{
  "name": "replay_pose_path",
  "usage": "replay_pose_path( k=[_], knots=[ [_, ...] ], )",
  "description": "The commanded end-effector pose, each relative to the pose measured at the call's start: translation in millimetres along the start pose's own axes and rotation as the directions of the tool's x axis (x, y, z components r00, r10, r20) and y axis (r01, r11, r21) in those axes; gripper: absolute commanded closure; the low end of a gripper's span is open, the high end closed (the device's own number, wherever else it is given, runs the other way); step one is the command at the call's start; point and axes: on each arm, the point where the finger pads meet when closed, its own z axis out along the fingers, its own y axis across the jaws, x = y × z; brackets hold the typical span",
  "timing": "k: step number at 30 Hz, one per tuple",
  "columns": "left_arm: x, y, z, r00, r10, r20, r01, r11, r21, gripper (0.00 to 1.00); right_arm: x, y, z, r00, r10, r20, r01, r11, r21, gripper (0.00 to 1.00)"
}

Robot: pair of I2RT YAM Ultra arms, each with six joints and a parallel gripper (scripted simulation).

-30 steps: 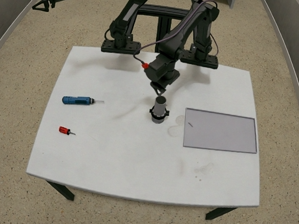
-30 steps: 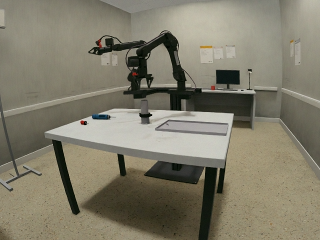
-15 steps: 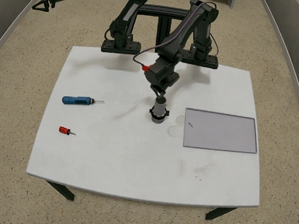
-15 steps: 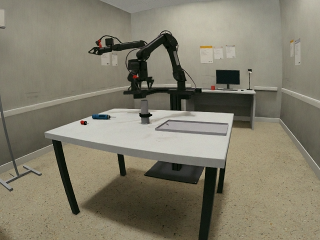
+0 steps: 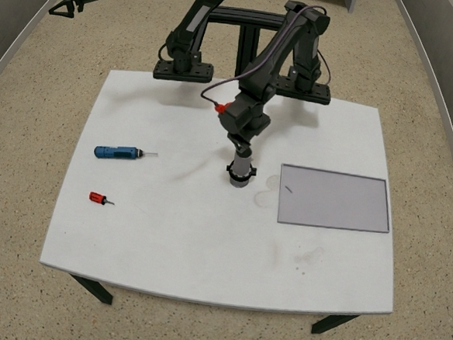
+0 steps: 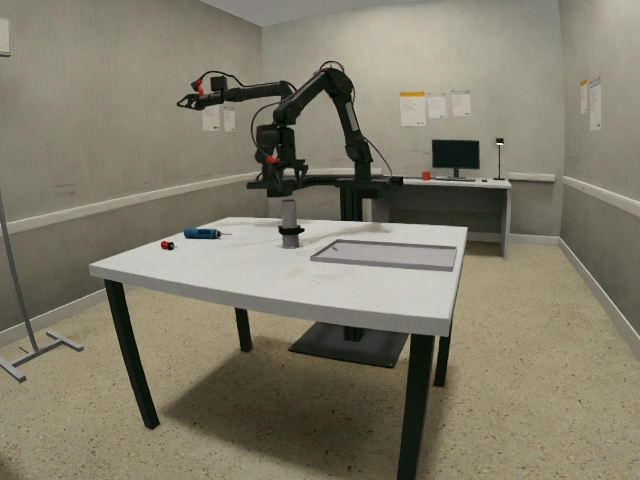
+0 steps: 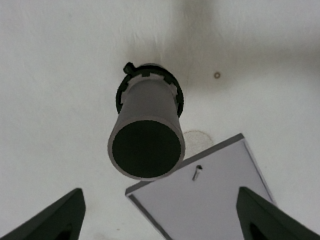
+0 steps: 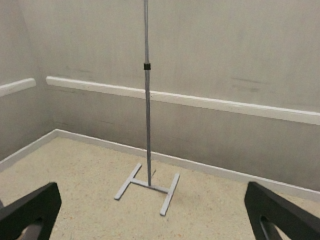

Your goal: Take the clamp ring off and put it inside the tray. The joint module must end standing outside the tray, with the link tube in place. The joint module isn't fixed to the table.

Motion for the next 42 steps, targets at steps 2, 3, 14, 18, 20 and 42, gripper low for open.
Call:
replay_pose_path(
  k=[2,3,14,18,20,42],
  knots=[
    [-4.8,17.0,-8.2,1.0,0.008,0.01,-0.007,0.998,-0.067,0.2,-8.9,0.8,-2.1,1.0,-0.001,0.025,0.001,1.0,-0.001,0.0],
    [-4.8,17.0,-8.2,1.0,0.008,0.01,-0.007,0.998,-0.067,0.2,-8.9,0.8,-2.1,1.0,-0.001,0.025,0.001,1.0,-0.001,0.0],
    [-3.1,7.7,17.2,1.0,0.007,0.009,-0.007,0.999,-0.033,0.2,-8.9,0.8,-2.1,1.0,-0.001,0.025,0.001,1.0,-0.001,0.0],
    [-2.6,7.3,16.3,1.0,0.006,0.009,-0.006,0.999,-0.044,0.2,-8.9,0.8,-2.1,1.0,-0.001,0.025,0.001,1.0,-0.001,0.0],
    [-2.8,13.7,11.9,1.0,0.006,0.01,-0.005,0.998,-0.063,0.2,-8.9,0.8,-2.1,1.0,-0.001,0.025,0.001,1.0,-0.001,0.0],
    [-0.5,3.7,52.3,1.0,0.001,0.008,-0.001,1.0,-0.014,0.2,-8.9,0.8,-2.1,1.0,-0.001,0.025,0.001,1.0,-0.001,0.0]
  ],
)
